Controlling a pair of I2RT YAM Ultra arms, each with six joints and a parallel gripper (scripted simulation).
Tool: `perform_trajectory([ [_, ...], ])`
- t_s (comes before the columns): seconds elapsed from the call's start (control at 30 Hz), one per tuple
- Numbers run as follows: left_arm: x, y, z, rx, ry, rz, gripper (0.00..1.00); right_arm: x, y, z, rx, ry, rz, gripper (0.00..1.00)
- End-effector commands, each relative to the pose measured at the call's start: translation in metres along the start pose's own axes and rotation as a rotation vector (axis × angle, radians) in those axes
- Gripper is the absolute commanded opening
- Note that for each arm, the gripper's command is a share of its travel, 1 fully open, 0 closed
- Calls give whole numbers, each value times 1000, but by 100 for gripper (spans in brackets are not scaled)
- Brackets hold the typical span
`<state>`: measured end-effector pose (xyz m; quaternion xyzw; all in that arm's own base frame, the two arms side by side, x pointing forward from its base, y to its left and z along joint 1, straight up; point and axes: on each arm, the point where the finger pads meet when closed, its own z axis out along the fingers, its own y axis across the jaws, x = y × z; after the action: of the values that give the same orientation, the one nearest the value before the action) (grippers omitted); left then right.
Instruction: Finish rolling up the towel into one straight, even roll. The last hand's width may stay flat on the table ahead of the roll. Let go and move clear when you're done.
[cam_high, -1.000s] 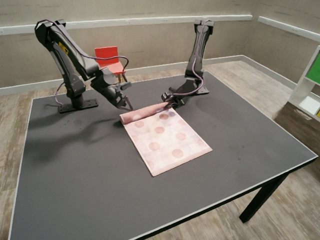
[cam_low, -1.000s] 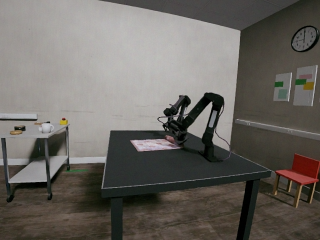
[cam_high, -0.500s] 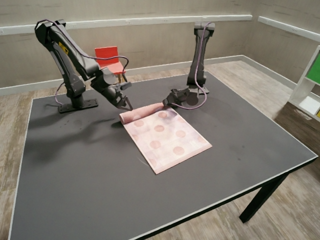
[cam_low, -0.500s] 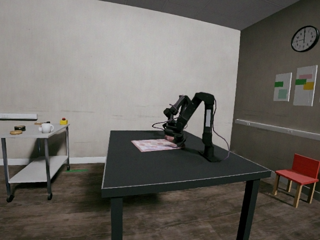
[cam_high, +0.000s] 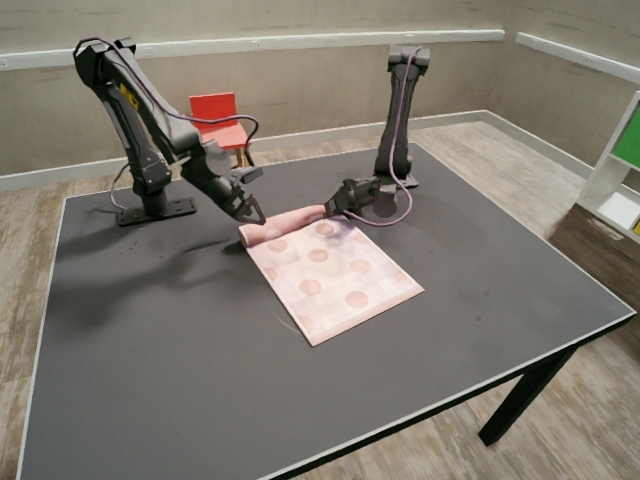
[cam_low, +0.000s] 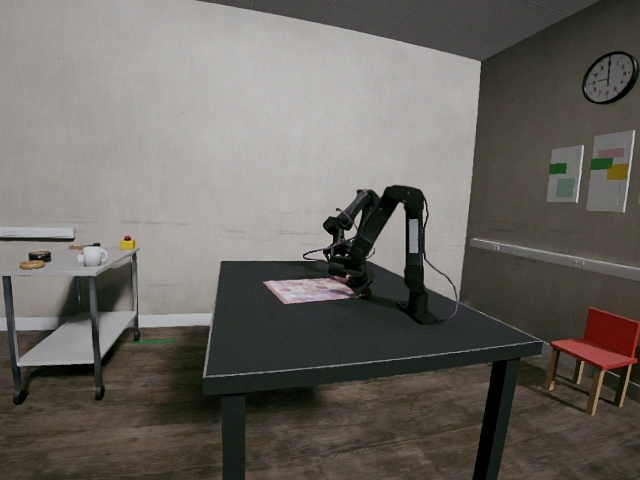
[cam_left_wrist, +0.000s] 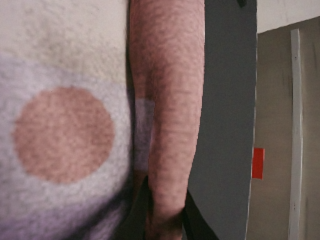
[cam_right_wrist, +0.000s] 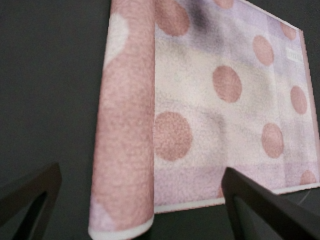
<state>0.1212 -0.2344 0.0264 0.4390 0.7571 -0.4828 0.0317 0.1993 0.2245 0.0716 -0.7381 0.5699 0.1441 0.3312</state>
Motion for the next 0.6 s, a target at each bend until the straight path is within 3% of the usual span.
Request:
perform_trajectory([
  [0.0,5,4,2,-2,19,-11,19,-7,-7,-1,5,-30,-23,98],
  [0.57,5,4,2,-2,19,-11,19,22,13,37,4,-30,-24,98],
])
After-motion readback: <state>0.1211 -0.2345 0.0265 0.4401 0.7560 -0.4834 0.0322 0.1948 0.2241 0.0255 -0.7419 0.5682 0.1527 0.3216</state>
